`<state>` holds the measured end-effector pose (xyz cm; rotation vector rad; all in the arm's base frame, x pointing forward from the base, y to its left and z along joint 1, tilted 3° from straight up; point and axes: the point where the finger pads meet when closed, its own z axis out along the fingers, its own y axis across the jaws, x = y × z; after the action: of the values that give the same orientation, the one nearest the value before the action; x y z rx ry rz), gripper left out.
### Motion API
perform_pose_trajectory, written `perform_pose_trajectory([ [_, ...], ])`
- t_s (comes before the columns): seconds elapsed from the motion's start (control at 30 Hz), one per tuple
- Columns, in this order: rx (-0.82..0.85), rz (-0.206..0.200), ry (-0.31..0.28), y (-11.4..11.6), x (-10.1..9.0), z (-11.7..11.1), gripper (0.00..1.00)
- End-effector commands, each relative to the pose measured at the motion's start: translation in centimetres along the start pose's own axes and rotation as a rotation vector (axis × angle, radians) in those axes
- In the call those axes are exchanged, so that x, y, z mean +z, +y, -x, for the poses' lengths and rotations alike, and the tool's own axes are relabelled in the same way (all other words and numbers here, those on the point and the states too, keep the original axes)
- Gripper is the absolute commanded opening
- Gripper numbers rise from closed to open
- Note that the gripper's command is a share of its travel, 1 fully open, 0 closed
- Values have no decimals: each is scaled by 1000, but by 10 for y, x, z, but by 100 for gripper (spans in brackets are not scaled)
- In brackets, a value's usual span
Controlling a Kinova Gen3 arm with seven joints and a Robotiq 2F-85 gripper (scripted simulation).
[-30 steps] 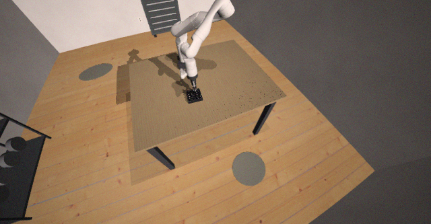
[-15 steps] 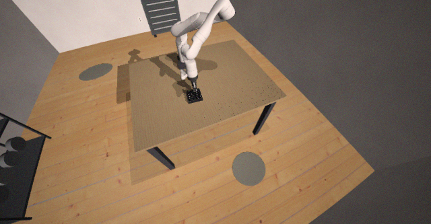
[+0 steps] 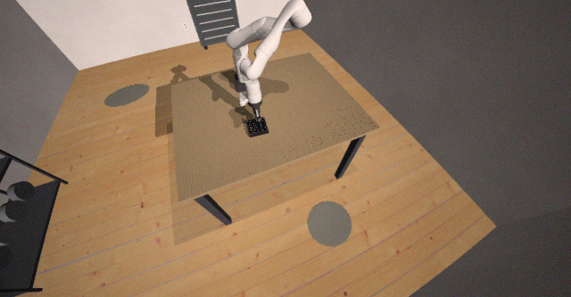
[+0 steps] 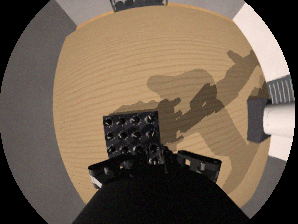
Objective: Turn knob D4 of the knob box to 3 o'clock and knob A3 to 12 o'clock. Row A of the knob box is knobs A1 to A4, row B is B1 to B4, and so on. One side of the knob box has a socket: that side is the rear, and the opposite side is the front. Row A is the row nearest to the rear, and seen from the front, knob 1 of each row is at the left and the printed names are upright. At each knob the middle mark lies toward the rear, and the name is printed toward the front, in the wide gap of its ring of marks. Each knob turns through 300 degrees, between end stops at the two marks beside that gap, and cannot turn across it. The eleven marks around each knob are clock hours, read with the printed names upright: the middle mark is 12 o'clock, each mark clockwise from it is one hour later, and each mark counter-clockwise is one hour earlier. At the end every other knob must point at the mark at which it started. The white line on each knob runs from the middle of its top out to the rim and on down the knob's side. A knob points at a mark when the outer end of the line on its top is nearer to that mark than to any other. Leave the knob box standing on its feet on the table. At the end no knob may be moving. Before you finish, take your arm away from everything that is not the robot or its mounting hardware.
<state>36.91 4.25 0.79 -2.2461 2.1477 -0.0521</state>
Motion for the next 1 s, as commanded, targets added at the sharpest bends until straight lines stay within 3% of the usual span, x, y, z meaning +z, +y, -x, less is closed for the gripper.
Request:
perform_pose_trajectory([
  [0.0, -3, -2, 1, 0, 1, -1, 19],
  [0.87, -3, -2, 1, 0, 1, -1, 19],
  [0.9, -3, -2, 1, 0, 1, -1, 8],
  [0.97, -3, -2, 1, 0, 1, -1, 8],
])
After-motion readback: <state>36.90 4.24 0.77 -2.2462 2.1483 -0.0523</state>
